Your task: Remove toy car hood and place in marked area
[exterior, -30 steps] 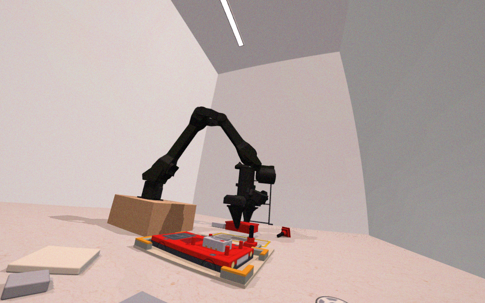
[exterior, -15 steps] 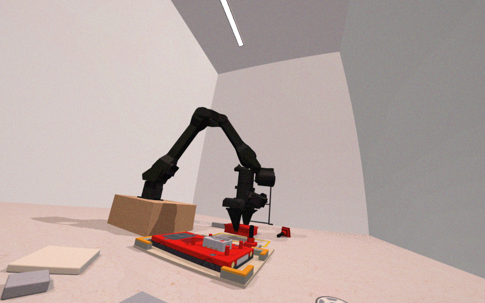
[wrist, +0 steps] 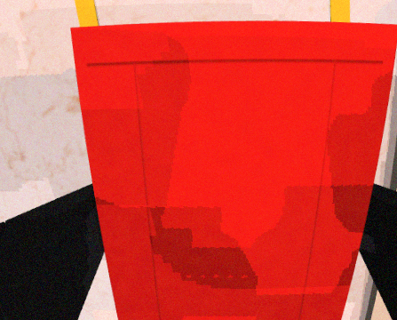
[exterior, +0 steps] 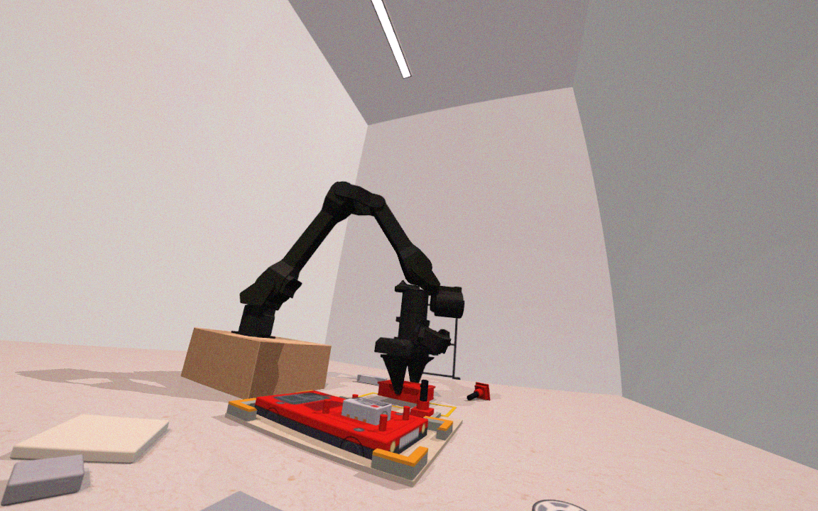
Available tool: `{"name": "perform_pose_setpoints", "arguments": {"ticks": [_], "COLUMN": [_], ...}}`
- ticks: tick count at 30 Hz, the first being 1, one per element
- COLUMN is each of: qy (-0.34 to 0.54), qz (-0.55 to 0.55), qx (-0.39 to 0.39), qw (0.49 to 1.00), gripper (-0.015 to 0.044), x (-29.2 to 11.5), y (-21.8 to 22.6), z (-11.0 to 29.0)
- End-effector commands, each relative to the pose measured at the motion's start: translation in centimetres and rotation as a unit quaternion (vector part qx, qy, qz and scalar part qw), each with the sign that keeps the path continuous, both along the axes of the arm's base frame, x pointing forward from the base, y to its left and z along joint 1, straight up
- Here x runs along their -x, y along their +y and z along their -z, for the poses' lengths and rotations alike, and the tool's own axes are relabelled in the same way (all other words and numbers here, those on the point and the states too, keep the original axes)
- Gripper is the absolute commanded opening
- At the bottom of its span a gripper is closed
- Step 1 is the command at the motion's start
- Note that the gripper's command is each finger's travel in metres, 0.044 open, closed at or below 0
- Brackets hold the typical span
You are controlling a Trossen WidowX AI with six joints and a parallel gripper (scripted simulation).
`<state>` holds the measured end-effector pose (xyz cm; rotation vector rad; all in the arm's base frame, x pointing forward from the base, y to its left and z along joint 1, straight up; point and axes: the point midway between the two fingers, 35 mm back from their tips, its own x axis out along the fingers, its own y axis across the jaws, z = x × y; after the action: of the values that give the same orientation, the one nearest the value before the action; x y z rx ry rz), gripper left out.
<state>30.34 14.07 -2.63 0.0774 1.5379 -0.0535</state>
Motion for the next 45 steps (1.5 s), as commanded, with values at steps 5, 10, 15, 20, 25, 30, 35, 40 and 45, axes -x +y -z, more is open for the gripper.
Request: {"name": "perform_pose_setpoints", "arguments": {"ticks": [5,10,15,20,25,30,35,40,45], "qy": [-0.001,-0.001,-0.001,-0.001,0.0,0.0,0.0,0.0,0.0], "qz": [0.001,0.001,0.001,0.001,0.0,0.0,0.0,0.0,0.0], "qx": [0.001,0.001,0.001,0.001,0.0,0.0,0.0,0.0,0.002], "qw": [1.0,1.0,1.0,1.0,1.0,1.0,1.0,1.0,1.0], "gripper": [0.0,0.0,0.0,0.0,0.0131,0.0263,0.0394,0.044,0.044], "x": [0.0,0.0,0.0,0.0,0.0,0.0,0.0,-0.1,0.1], "y": [0.0,0.0,0.0,0.0,0.0,0.0,0.0,0.1,0.0], "z": [0.4,0.7,0.9,1.2,1.0,1.0,1.0,-0.4,-5.4]}}
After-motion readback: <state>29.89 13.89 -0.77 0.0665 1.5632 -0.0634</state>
